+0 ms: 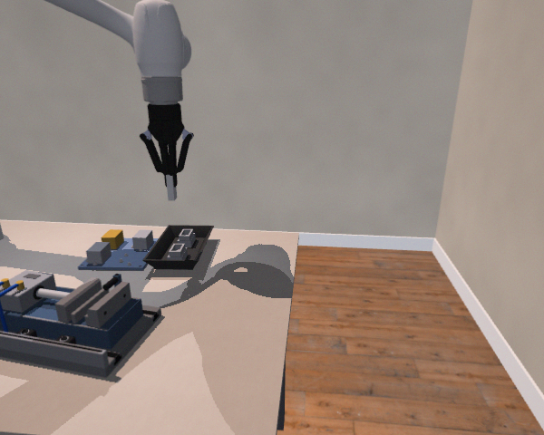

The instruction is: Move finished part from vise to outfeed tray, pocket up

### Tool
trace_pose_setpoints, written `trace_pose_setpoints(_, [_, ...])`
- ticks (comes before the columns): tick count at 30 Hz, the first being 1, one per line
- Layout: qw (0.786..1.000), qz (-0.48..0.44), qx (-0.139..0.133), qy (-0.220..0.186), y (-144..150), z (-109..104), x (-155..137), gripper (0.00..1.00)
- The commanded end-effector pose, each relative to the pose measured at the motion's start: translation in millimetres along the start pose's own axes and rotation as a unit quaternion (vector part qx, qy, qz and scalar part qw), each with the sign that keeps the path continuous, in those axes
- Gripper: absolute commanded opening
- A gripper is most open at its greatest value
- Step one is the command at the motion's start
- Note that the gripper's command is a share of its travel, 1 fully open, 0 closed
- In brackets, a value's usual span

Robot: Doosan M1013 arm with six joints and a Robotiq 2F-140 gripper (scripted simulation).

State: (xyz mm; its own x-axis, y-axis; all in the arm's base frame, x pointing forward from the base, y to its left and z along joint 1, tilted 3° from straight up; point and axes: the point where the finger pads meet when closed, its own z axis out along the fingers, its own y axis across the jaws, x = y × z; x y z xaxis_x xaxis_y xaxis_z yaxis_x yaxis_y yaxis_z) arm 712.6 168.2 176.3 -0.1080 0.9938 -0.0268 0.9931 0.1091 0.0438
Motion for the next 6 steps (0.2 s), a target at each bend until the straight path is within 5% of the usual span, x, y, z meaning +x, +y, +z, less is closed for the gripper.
trace_pose_setpoints(1, [1.0,0.0,0.0,0.0,0.0,-0.1,0.0,0.0])
trace_pose_setpoints(6, [1.0,0.0,0.0,0.0,0.0,-0.1,0.0,0.0])
